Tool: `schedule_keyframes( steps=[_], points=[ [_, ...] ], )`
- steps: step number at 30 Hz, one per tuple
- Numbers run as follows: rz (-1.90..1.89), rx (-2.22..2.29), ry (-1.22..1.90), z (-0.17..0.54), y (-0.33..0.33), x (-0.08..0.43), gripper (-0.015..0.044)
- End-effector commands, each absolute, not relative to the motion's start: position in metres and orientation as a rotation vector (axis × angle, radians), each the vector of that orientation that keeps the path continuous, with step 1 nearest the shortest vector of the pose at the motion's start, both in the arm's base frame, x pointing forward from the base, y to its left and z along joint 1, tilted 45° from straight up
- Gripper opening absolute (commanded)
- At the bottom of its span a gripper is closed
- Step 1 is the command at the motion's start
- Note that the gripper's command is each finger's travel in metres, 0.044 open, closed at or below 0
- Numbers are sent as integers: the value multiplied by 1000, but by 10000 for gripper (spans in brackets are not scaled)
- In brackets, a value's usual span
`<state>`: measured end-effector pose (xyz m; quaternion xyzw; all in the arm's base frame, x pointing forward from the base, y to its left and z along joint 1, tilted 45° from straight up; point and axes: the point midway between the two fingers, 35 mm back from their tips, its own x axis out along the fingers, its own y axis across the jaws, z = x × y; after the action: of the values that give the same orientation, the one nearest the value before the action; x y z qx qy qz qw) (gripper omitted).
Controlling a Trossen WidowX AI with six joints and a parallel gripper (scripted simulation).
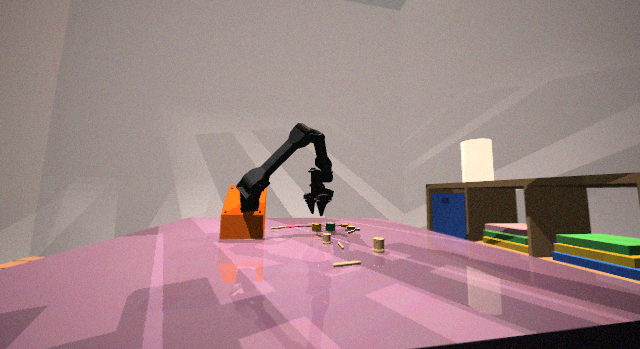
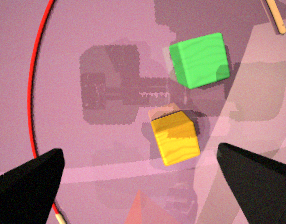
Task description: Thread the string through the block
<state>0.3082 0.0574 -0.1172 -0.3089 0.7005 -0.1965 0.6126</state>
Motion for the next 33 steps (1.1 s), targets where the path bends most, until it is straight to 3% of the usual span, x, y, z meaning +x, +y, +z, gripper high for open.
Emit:
schedule_keyframes(
  steps=[1,18,33],
  points=[
    [420,-1408,1811,-138,87,261,440],
    [1367,-1970,1679,-151,105,219,440],
    [2277,-2304,1239,-159,113,185,440]
  ],
)
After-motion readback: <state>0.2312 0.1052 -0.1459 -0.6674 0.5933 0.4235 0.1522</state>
